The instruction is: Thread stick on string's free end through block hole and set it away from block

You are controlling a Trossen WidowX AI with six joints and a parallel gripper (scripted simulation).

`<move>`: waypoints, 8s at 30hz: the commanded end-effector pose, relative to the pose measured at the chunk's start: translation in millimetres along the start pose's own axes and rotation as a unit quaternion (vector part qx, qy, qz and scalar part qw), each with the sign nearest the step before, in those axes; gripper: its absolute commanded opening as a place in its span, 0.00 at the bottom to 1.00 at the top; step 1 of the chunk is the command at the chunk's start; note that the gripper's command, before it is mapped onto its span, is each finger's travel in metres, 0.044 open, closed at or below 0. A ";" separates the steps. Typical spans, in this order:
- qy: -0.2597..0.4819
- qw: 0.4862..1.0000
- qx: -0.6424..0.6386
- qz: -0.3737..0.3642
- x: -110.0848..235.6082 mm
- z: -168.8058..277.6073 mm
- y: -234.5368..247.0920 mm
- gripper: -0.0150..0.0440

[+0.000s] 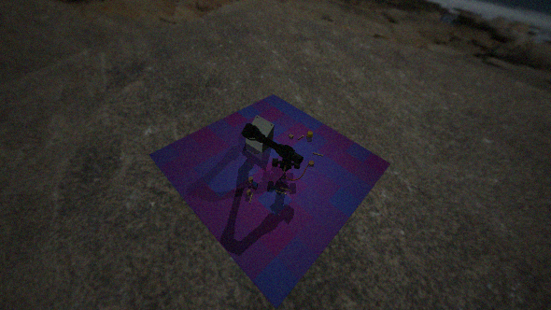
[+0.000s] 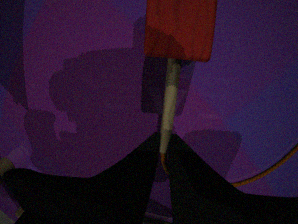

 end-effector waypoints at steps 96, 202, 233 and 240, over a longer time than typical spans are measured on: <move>0.001 0.029 -1.000 -0.010 78.1 -92.1 20.4 0.46; -0.018 -0.024 -0.999 0.033 -3.5 -92.9 18.0 0.25; -0.029 -0.026 -0.999 0.032 -5.7 -111.5 22.6 0.25; -0.032 -0.027 -0.999 0.031 -5.8 -117.4 23.9 0.25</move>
Point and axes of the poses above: the point midway between the two fingers, 35 mm back from their tips, its own x axis back along the fingers, its own y axis across the jaws, z = x × y, the point moved 1 cm from there along x, back along the fingers, and after that the axes turned 13 degrees about -x, right-handed, at the moved point
